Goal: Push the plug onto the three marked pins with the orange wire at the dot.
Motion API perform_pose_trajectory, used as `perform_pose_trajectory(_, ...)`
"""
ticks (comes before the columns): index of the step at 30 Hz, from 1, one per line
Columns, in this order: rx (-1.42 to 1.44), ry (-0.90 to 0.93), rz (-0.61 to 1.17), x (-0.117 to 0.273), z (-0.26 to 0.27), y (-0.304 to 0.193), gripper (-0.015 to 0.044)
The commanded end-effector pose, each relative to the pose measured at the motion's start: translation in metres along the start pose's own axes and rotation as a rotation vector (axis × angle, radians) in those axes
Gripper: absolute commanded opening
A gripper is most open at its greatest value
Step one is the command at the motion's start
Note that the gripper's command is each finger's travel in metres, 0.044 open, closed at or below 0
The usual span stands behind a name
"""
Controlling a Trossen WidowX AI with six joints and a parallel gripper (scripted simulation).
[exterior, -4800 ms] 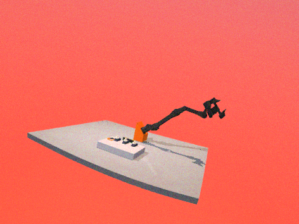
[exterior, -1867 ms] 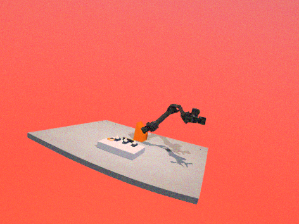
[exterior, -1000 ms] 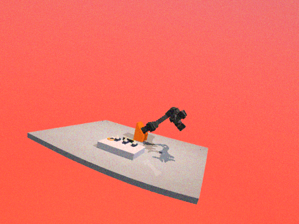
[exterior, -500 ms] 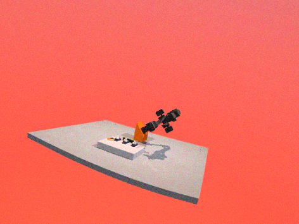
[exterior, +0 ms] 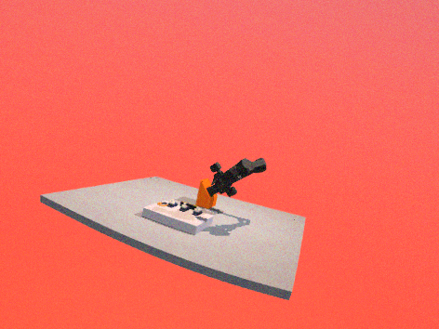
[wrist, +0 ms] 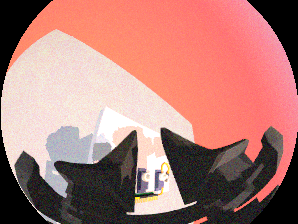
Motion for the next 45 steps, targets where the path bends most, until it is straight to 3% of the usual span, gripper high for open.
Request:
perform_pose_trajectory(1, -0.042, 0.015, 0.146, -0.028, -0.019, -0.013, 0.0115)
perform_pose_trajectory(23, -0.424, 0.156, 0.729, -0.117, -0.110, -0.112, 0.0115)
perform_pose_trajectory(40, -0.871, 0.327, 1.039, -0.145, -0.165, -0.210, 0.0115)
perform_pose_trajectory(45, -0.891, 0.334, 1.048, -0.145, -0.167, -0.214, 0.0115)
Point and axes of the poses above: the point midway between the two fingers, 35 mm back from their tips, its own x axis back along the fingers, its own z axis across the jaws, y = z × x, the point moved 3 cm from there along x, back along the fingers, and after that the axes turned 7 degrees about -x, right-handed, at the moved point
